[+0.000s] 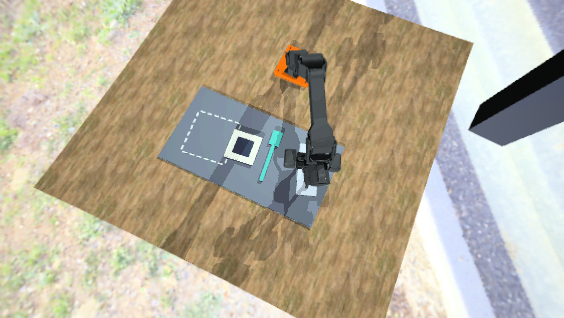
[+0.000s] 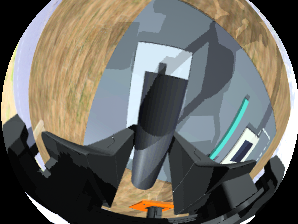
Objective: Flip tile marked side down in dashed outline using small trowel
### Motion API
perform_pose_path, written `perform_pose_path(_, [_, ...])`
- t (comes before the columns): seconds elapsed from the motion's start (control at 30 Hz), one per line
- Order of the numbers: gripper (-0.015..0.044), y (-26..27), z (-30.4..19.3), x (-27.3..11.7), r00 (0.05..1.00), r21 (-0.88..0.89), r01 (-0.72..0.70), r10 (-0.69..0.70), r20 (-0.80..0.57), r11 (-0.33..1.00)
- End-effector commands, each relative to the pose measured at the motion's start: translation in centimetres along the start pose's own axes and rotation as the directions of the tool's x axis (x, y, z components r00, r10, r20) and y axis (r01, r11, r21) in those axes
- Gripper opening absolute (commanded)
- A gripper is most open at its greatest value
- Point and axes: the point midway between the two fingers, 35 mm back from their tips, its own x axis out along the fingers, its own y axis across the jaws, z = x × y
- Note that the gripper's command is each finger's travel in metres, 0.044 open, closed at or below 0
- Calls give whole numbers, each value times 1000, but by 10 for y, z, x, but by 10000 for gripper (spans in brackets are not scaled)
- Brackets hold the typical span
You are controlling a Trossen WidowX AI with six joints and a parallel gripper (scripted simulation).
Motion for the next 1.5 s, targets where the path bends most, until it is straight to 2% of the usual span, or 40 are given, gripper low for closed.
perform_pose_path(0.0, [130,0,0,0,1000,-130,-1,1,2,992])
perform_pose_path(0.27, [130,0,0,0,1000,-357,0,1,2,934])
perform_pose_path(0.47, [130,0,0,0,1000,-376,0,1,2,927])
perform_pose_path(0.63, [261,0,0,0,1000,-376,0,1,2,927])
perform_pose_path(0.67, [270,0,0,0,1000,-376,0,1,2,927])
perform_pose_path(1.3, [270,0,0,-2,1000,-376,0,1,2,926])
perform_pose_path(1.47, [270,0,0,-40,1000,-393,0,1,2,919])
